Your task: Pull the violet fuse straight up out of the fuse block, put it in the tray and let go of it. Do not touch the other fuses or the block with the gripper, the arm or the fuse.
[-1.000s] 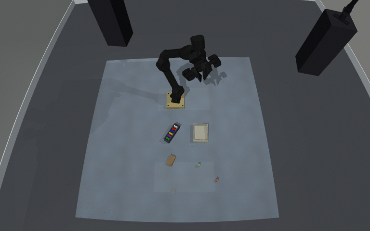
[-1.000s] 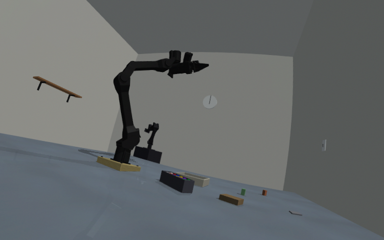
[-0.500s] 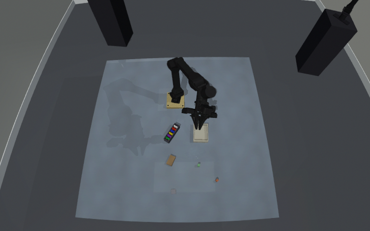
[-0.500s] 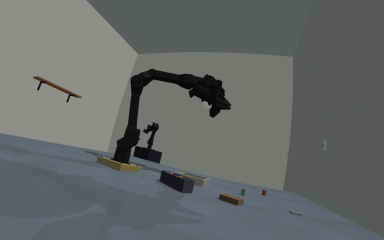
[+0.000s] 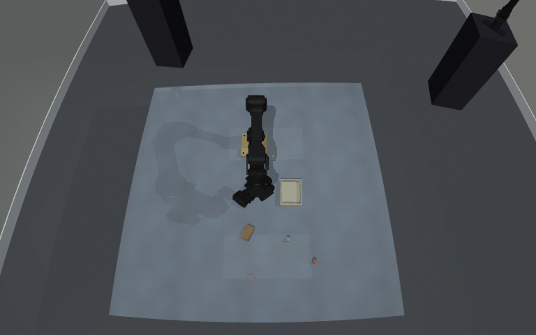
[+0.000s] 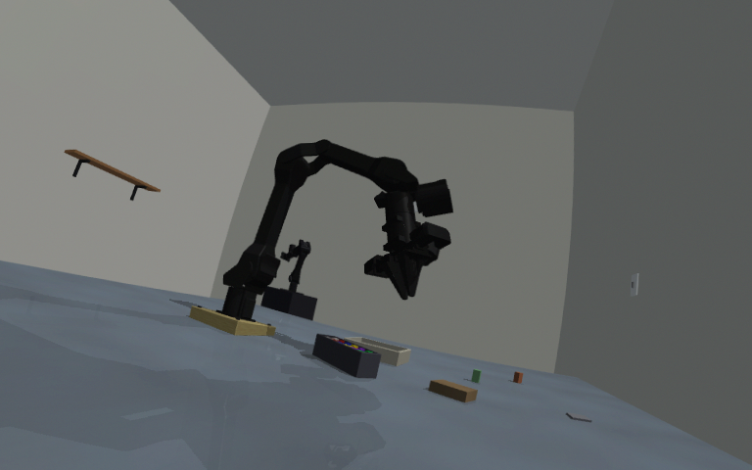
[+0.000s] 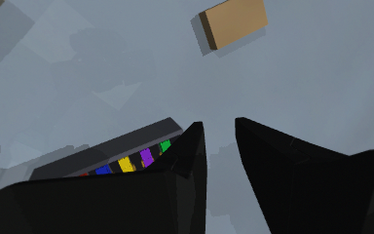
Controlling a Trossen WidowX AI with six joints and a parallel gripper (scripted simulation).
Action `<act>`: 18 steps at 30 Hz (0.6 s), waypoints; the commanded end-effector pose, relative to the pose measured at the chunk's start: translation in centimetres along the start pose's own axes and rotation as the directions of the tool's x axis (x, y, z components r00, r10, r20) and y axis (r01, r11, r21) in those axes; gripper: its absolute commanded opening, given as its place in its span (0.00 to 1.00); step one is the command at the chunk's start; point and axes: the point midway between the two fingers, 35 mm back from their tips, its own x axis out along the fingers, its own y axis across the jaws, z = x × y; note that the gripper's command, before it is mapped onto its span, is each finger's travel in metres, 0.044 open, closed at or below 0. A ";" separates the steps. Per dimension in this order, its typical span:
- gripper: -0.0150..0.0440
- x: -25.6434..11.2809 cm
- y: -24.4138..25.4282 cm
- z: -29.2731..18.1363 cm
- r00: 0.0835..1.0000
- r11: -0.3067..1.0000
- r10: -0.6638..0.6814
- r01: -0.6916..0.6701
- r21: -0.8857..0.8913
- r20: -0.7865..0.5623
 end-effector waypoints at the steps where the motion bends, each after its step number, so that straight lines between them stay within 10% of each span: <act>1: 0.38 3.4 1.9 -4.6 0.973 0.971 0.221 -0.226 -0.082 -0.063; 18: 0.38 5.4 3.5 -6.9 0.928 0.921 0.366 -0.372 -0.120 -0.067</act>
